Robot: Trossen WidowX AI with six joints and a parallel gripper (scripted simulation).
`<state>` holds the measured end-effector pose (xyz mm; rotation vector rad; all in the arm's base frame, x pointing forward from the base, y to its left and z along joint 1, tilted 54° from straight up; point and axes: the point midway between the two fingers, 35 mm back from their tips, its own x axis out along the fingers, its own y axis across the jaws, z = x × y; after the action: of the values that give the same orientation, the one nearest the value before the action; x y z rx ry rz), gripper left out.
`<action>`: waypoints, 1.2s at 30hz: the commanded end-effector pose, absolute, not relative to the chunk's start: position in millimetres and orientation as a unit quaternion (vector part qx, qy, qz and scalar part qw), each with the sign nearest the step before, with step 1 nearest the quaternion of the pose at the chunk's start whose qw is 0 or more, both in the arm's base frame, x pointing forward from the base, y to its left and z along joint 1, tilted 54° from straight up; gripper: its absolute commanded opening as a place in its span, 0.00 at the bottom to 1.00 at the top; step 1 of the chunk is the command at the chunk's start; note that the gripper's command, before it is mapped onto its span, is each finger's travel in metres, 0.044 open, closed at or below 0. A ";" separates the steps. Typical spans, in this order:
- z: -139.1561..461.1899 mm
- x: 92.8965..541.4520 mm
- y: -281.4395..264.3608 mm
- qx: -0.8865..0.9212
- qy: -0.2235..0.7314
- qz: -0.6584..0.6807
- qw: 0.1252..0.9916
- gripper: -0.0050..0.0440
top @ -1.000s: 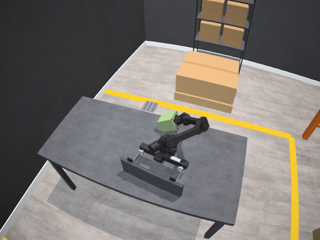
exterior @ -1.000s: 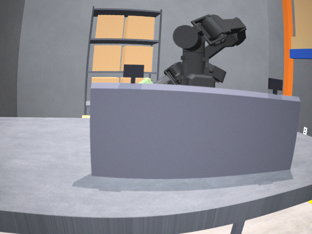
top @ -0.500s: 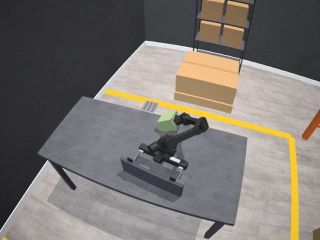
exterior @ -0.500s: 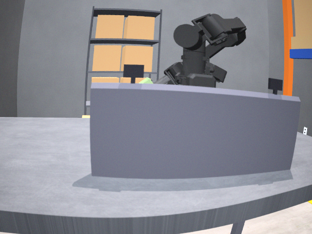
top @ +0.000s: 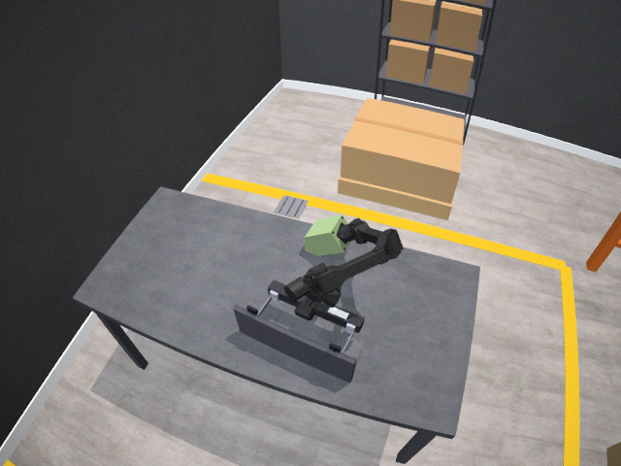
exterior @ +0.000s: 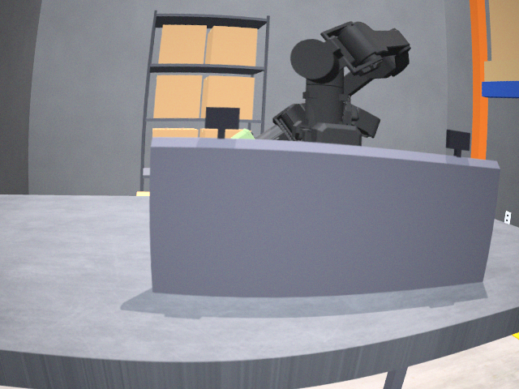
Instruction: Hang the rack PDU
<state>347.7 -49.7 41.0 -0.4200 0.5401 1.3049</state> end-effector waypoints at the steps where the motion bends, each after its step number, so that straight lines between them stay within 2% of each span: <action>1: 46.9 352.5 -53.5 -0.201 0.241 0.589 0.744 0.00; 32: 36.5 354.2 -37.3 -0.202 0.240 0.588 0.745 0.00; 33: 36.1 352.9 -39.6 -0.200 0.242 0.590 0.744 0.15; 36: 36.1 352.9 -39.6 -0.200 0.242 0.590 0.744 0.30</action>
<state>350.2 -37.7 31.2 -0.4210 0.5388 1.2993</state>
